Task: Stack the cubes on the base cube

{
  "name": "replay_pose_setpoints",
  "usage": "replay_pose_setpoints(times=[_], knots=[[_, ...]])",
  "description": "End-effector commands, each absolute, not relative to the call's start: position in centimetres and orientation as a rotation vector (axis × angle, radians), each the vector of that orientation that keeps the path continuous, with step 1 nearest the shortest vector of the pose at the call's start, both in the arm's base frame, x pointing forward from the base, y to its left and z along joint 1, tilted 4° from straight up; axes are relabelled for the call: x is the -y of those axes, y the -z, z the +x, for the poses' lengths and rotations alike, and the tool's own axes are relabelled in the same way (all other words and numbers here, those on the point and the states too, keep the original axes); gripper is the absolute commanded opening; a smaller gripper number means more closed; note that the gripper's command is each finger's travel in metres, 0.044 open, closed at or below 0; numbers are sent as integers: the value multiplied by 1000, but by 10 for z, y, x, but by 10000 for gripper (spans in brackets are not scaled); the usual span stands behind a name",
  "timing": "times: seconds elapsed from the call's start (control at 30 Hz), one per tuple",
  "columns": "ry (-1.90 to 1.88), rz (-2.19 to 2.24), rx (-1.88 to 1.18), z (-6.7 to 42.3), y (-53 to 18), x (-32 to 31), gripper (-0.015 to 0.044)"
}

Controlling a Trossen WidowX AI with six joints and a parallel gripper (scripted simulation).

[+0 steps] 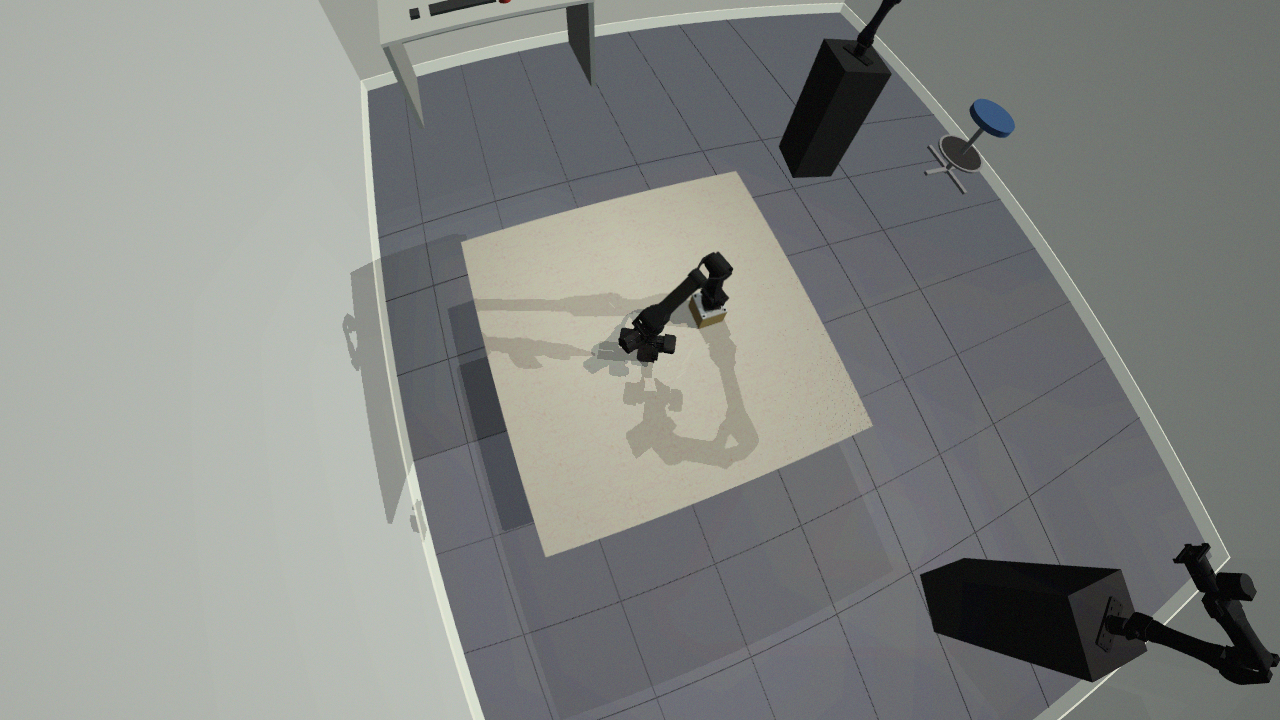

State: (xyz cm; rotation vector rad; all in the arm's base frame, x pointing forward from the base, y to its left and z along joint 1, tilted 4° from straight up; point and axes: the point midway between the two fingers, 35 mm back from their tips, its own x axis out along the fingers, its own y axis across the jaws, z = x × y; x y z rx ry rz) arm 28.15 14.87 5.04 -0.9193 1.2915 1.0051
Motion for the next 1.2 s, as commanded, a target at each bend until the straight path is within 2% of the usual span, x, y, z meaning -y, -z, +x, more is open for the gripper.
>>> replay_pose_setpoints(times=[0.0, 0.43, 0.6, 0.7, 0.9, 1.17], knots=[[-1007, -922, -1289, 282, -58, -148, 205], [-1007, -922, -1289, 282, -78, -147, 205], [-1004, -918, -1290, 280, -78, -149, 336], [-1007, -916, -1290, 262, -81, -177, 400], [-1014, -908, -1290, 209, -87, -234, 400], [-1014, -908, -1290, 207, -87, -236, 400]])
